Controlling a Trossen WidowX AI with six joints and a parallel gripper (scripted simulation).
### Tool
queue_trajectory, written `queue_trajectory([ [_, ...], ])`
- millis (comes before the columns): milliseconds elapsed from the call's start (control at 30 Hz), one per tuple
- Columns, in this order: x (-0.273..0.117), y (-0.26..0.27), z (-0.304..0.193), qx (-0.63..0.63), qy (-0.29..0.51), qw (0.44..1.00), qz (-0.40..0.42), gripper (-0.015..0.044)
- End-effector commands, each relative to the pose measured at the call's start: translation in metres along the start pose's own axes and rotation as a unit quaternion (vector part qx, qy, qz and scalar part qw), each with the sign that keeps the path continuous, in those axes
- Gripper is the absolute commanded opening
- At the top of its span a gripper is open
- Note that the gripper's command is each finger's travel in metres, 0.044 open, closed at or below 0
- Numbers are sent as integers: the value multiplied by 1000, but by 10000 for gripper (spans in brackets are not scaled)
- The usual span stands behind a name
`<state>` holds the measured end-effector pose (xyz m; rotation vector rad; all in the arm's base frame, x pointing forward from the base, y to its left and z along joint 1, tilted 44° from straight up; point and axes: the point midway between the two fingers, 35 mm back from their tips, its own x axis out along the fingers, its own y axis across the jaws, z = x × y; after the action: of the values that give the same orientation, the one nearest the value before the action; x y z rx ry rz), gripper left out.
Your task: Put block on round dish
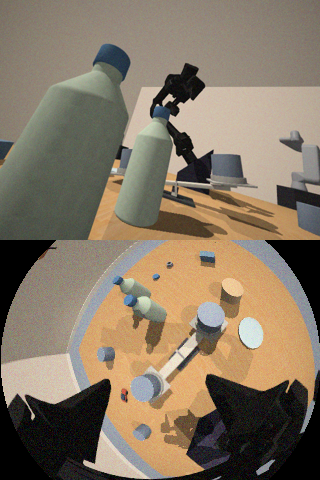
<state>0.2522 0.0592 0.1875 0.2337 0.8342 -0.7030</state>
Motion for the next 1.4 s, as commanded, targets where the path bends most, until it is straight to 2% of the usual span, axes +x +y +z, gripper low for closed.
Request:
queue_trajectory([
  [0, -1, -7, -13, -82, -21, 996, 1, 440],
  [367, 2, -22, -42, -264, -67, 962, -6, 440],
  [800, 8, -41, -67, -453, -125, 883, -20, 440],
  [1100, 8, -41, -67, -451, -124, 883, -21, 440],
  [1367, 16, -39, -50, -372, -89, 922, -49, 440],
])
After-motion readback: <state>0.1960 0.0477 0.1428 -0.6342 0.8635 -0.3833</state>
